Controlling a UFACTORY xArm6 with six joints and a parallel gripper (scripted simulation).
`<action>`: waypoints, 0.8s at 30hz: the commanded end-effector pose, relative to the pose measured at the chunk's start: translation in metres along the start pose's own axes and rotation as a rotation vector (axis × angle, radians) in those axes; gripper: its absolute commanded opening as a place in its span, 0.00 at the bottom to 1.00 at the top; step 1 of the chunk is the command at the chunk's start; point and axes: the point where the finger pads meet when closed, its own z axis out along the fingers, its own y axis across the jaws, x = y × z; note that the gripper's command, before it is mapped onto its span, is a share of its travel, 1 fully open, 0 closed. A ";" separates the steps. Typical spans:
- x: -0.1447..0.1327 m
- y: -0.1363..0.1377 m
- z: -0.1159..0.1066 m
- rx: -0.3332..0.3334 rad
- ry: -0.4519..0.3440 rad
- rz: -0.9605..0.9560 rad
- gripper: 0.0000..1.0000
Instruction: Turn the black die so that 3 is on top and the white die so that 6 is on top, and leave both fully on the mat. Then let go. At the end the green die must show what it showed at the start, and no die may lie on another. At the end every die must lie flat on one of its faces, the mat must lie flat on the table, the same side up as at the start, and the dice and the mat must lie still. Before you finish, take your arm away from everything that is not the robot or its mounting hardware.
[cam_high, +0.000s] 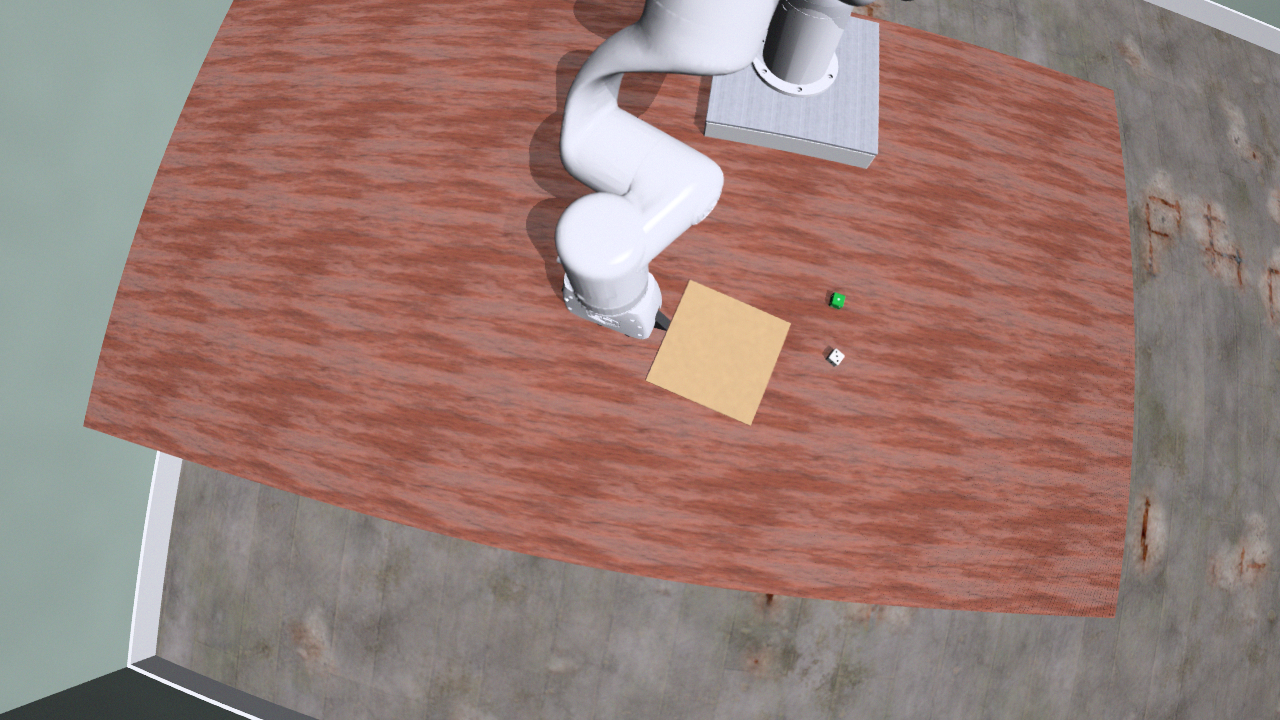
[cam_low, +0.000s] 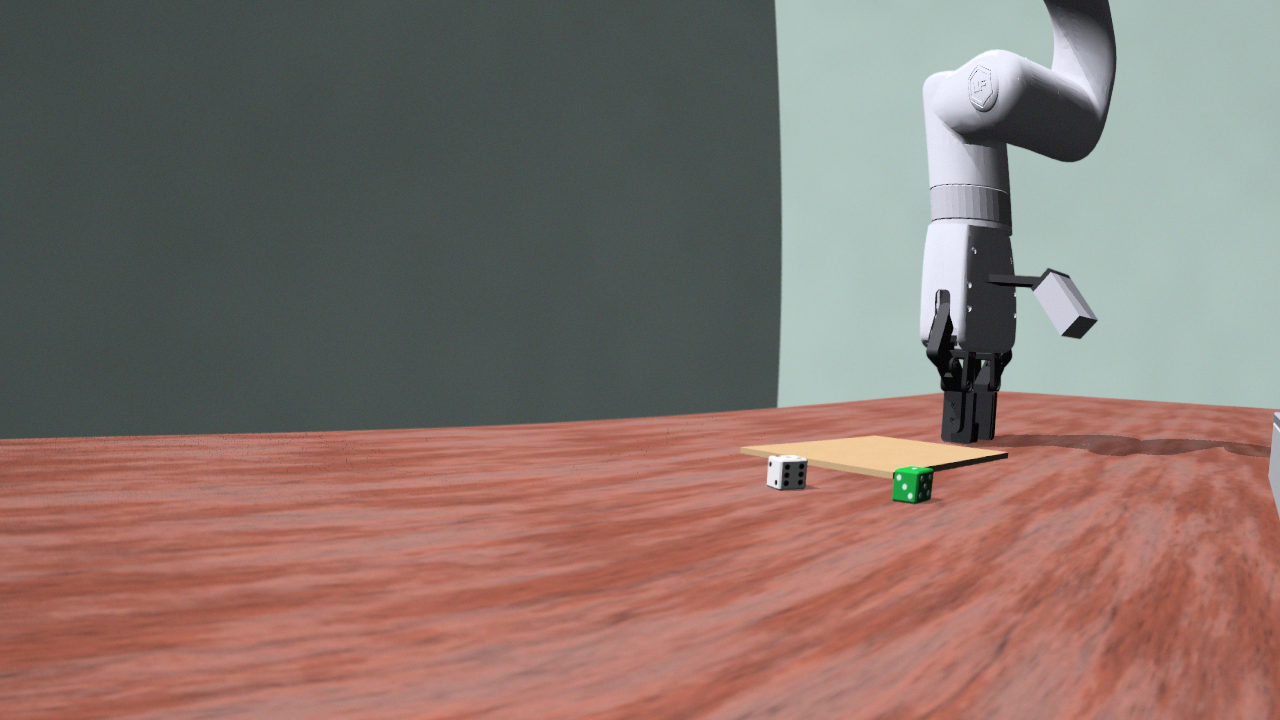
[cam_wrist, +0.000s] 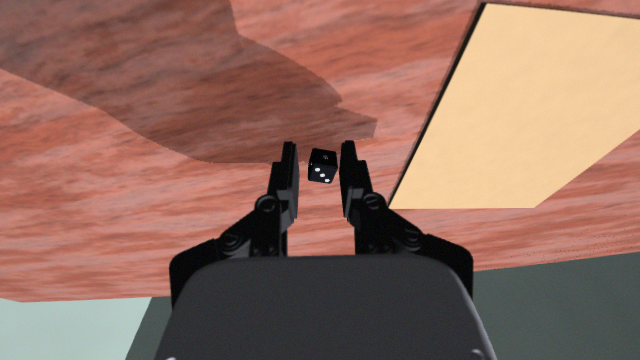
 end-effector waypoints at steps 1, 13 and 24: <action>-0.002 0.000 -0.001 0.001 -0.004 0.000 0.31; -0.002 0.000 -0.001 0.001 -0.004 0.000 0.11; -0.002 0.000 -0.001 0.001 -0.004 0.000 0.11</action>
